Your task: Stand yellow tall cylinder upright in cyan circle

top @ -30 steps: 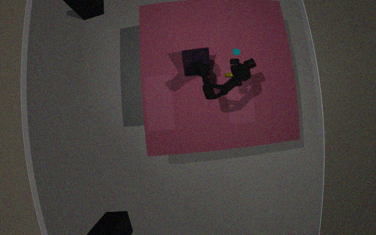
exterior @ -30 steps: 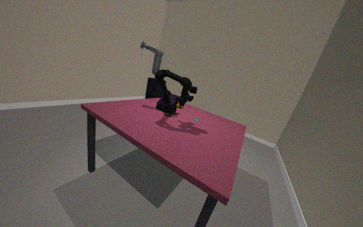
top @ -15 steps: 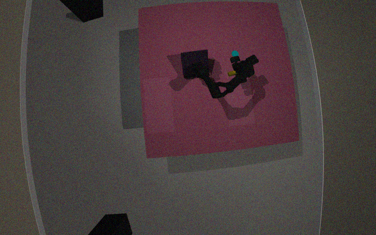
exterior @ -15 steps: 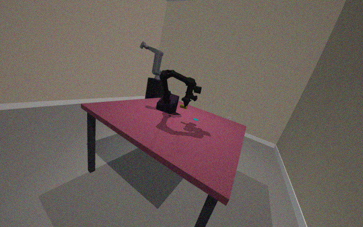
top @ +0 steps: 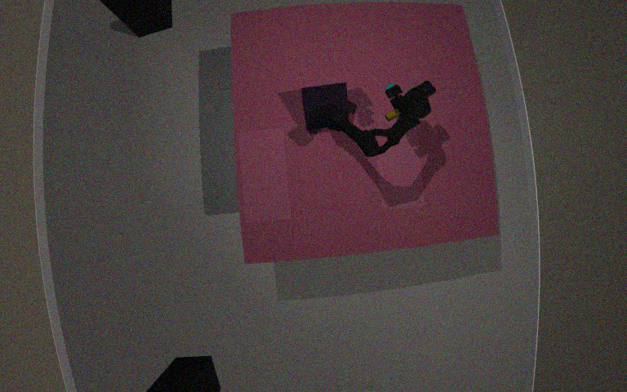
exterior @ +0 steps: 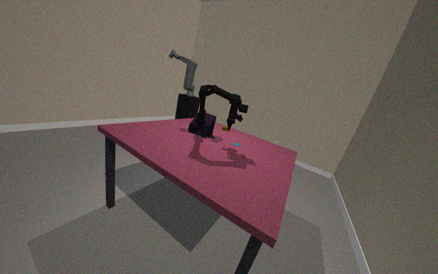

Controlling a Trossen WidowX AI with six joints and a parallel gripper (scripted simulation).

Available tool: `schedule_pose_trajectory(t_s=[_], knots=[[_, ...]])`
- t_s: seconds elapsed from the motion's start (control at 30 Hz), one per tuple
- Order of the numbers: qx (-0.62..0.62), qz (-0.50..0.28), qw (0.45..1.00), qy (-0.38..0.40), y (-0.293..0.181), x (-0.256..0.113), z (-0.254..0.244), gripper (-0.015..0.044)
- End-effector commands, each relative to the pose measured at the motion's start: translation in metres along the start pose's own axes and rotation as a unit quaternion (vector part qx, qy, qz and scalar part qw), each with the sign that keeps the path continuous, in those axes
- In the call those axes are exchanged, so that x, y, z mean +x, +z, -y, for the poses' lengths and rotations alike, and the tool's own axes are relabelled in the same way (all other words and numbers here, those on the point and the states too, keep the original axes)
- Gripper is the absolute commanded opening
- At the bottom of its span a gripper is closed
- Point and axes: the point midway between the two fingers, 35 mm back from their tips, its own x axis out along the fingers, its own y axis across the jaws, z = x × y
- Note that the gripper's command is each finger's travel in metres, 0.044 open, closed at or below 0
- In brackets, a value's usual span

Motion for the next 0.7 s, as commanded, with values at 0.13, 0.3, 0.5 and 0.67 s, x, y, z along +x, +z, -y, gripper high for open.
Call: schedule_pose_trajectory(t_s=[0.13, 0.3, 0.5, 0.67], knots=[[-0.062, -0.002, 0.998, 0.002, 0.019, -0.001, -0.017, 0.0105], [-0.097, -0.002, 0.995, 0.002, 0.031, -0.001, -0.027, 0.0105], [-0.140, -0.002, 0.990, 0.002, 0.044, -0.001, -0.041, 0.0105], [-0.176, -0.002, 0.984, 0.002, 0.054, -0.001, -0.053, 0.0105]])
